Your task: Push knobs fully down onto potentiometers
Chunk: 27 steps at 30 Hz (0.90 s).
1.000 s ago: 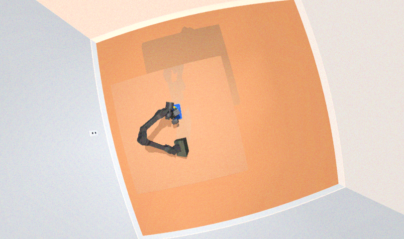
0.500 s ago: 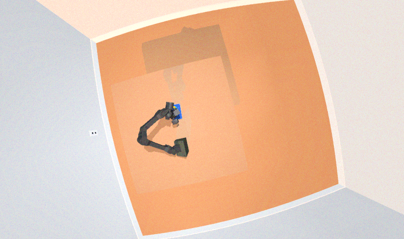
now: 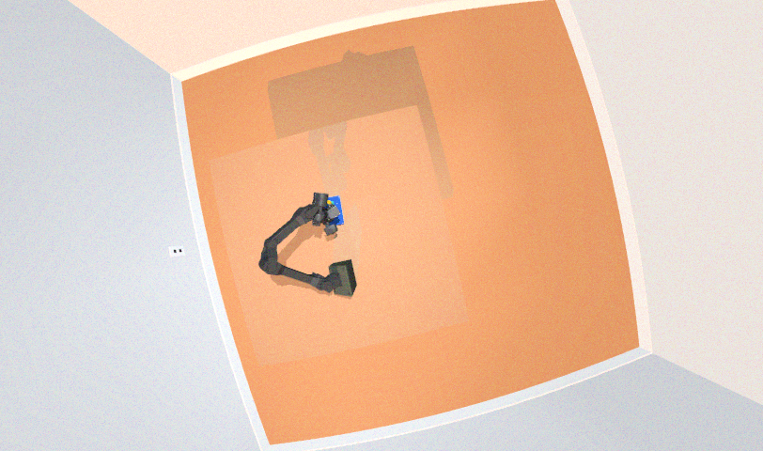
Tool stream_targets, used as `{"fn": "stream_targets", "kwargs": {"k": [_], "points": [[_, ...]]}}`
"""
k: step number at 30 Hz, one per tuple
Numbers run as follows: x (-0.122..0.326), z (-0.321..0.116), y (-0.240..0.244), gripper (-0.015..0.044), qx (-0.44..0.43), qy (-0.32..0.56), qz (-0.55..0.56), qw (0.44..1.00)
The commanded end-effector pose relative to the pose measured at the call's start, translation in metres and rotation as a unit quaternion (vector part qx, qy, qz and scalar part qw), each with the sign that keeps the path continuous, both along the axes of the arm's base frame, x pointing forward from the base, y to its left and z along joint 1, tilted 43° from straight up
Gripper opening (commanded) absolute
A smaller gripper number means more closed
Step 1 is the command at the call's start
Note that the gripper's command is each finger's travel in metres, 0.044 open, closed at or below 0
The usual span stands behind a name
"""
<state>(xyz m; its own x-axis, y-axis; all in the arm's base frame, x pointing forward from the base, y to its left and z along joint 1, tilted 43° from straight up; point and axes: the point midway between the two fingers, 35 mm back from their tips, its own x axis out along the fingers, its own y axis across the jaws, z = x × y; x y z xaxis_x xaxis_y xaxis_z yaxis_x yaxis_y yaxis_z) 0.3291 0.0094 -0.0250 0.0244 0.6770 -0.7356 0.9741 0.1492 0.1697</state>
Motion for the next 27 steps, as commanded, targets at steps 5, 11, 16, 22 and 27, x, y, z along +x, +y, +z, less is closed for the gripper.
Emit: {"fn": "stream_targets", "kwargs": {"k": [5, 11, 16, 22, 27], "points": [[0.0004, -0.0054, 0.0066, 0.0, 0.001, 0.001, 0.005, 1.0], [0.0004, -0.0054, 0.0066, 0.0, 0.001, 0.001, 0.005, 1.0], [0.0004, -0.0058, 0.007, 0.0, 0.001, 0.001, 0.005, 1.0], [0.0004, -0.0069, 0.008, 0.0, 0.001, 0.001, 0.005, 1.0], [0.0004, -0.0069, 0.008, 0.0, 0.001, 0.001, 0.005, 1.0]]}}
